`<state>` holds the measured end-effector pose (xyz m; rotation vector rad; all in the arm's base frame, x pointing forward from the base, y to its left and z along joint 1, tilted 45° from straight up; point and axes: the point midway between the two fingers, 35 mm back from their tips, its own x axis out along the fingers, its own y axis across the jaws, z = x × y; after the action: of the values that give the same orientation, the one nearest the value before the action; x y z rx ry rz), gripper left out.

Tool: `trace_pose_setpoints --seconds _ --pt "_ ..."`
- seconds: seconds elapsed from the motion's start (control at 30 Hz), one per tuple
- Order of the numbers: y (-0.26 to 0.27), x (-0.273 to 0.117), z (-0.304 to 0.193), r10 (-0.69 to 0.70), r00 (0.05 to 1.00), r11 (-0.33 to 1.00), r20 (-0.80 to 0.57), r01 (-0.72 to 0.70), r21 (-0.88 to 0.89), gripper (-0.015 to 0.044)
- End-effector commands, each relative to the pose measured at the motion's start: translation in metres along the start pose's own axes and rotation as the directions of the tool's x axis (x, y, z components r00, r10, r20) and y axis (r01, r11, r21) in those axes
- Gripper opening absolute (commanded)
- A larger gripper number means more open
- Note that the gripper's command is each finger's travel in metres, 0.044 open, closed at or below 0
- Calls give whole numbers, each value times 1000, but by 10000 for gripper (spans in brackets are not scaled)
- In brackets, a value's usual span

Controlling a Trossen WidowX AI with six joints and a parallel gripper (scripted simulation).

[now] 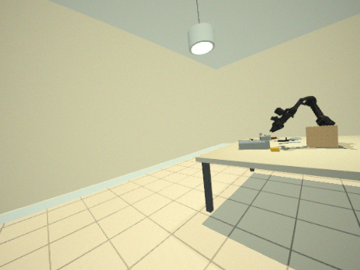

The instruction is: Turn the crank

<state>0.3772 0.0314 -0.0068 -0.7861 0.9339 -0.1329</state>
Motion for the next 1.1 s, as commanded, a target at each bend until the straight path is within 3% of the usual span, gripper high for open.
trace_pose_setpoints --seconds 0.0,1.07 --pt "1 11 -16 4 1000 1000 -2 -4 -11 440" --pt "0 45 -49 4 1000 1000 -3 -4 -13 440"
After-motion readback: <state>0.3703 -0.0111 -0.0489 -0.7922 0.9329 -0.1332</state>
